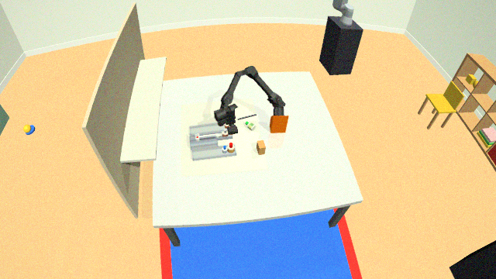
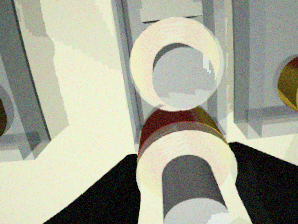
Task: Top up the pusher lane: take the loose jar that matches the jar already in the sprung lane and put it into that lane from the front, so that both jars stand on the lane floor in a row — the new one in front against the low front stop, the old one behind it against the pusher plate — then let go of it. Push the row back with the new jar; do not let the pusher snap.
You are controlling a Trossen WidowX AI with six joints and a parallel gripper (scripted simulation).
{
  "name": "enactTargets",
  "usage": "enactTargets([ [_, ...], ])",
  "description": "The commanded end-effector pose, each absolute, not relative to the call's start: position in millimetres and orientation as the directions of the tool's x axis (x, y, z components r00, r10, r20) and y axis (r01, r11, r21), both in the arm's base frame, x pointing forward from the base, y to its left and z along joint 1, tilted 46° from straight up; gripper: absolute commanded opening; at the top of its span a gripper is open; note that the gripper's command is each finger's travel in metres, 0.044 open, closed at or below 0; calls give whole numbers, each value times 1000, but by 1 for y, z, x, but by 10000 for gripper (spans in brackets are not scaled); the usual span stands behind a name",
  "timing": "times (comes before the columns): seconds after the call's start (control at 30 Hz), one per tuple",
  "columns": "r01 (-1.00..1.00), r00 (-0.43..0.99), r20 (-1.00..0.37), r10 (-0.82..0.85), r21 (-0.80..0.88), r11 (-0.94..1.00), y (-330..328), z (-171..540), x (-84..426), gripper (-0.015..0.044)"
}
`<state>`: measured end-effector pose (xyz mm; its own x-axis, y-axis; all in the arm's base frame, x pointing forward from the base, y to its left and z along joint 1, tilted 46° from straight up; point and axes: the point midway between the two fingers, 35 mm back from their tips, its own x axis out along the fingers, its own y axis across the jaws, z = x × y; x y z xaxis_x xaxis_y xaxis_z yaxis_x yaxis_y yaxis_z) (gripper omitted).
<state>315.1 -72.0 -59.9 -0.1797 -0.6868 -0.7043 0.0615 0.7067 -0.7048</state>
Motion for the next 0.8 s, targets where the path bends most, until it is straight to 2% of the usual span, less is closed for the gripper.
enactTargets([
  [0.0,72,-158,-702,-695,-710,701,-73,-57,324,0],
  [0.77,72,-158,-702,-695,-710,701,-73,-55,332,0],
])
